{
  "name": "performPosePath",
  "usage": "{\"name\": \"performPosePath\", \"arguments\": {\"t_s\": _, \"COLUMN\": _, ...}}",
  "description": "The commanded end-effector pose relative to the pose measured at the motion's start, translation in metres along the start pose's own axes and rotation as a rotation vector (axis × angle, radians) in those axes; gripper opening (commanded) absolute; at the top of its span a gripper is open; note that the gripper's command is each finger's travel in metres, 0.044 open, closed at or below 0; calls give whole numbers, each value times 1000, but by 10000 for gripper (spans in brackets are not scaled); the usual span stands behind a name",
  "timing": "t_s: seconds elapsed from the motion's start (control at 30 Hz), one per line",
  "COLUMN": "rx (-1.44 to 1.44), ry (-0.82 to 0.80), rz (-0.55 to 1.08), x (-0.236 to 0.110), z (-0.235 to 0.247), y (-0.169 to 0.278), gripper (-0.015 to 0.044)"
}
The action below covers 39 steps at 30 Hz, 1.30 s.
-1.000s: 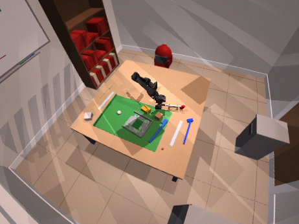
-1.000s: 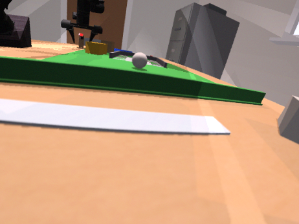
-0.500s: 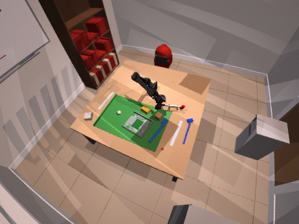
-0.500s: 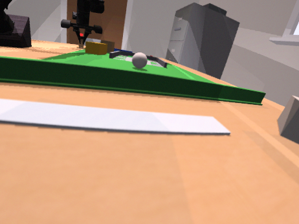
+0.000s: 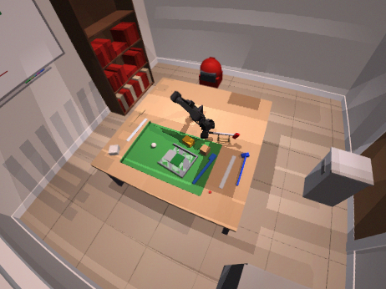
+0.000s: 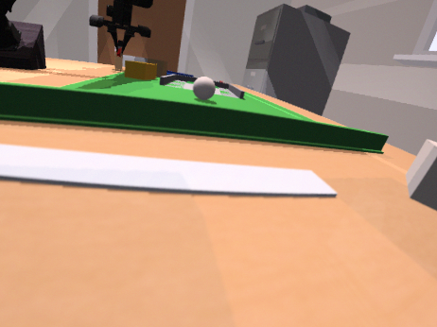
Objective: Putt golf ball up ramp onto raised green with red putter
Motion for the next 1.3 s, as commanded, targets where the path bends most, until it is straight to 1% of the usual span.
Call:
{"name": "performPosePath", "arguments": {"t_s": 0.0, "rx": 10, "ry": 12, "rz": -27, "x": -26, "z": -1, "y": -7, "gripper": 0}}
{"name": "performPosePath", "arguments": {"t_s": 0.2, "rx": 9, "ry": 9, "rz": -26, "x": -58, "z": 5, "y": -12, "gripper": 0}}
{"name": "performPosePath", "arguments": {"t_s": 0.27, "rx": 9, "ry": 9, "rz": -26, "x": -59, "z": 5, "y": -12, "gripper": 0}}
{"name": "performPosePath", "arguments": {"t_s": 0.3, "rx": 3, "ry": 9, "rz": -10, "x": -50, "z": 5, "y": -10, "gripper": 0}}
{"name": "performPosePath", "arguments": {"t_s": 0.37, "rx": 44, "ry": 16, "rz": -12, "x": -55, "z": 1, "y": -3, "gripper": 0}}
{"name": "performPosePath", "arguments": {"t_s": 0.83, "rx": 486, "ry": 85, "rz": -33, "x": -100, "z": -37, "y": 80, "gripper": 0}}
{"name": "performPosePath", "arguments": {"t_s": 1.27, "rx": 906, "ry": 151, "rz": -46, "x": -131, "z": -51, "y": 169, "gripper": 0}}
Point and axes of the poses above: the point midway between the two fingers, 35 mm back from their tips, its own x axis out along the fingers, its own z axis across the jaws, y = z × x, the point moved 6 cm from there along -x, back along the fingers, and after that the axes turned 13 degrees about x, right-handed, at the moved point
